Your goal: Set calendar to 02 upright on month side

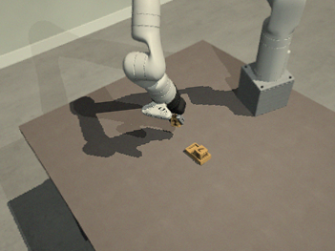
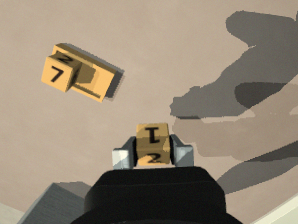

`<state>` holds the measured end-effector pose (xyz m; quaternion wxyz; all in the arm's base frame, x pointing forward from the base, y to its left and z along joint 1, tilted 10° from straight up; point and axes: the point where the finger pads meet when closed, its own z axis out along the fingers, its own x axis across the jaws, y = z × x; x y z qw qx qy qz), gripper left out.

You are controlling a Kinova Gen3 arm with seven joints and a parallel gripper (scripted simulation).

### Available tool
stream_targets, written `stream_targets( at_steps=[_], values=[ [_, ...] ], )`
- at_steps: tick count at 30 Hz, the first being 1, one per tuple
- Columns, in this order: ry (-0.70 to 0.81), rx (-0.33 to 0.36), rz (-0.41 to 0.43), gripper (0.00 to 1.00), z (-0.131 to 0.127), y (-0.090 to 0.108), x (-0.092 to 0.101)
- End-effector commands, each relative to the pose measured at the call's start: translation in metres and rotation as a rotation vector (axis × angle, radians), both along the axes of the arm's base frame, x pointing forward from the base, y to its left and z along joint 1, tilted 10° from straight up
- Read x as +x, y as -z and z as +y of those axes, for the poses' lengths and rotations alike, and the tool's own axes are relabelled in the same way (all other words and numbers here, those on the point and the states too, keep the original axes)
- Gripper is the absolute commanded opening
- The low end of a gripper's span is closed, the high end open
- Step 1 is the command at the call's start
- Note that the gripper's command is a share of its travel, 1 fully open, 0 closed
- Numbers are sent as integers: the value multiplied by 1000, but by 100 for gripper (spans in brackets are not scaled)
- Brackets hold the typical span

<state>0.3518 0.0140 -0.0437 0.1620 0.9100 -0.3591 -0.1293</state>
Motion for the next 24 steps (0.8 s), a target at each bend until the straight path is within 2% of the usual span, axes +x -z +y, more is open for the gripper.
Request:
stream_targets(
  at_steps=[1,8,11,19,24],
  values=[
    [6,11,-21,60,-1,0,3],
    [17,68,-83,60,-2,1,6],
    [17,71,-83,60,-5,2,3],
    [31,159,-165,60,-1,1,3],
    [33,176,-181,60,-4,-1,-1]
  ],
)
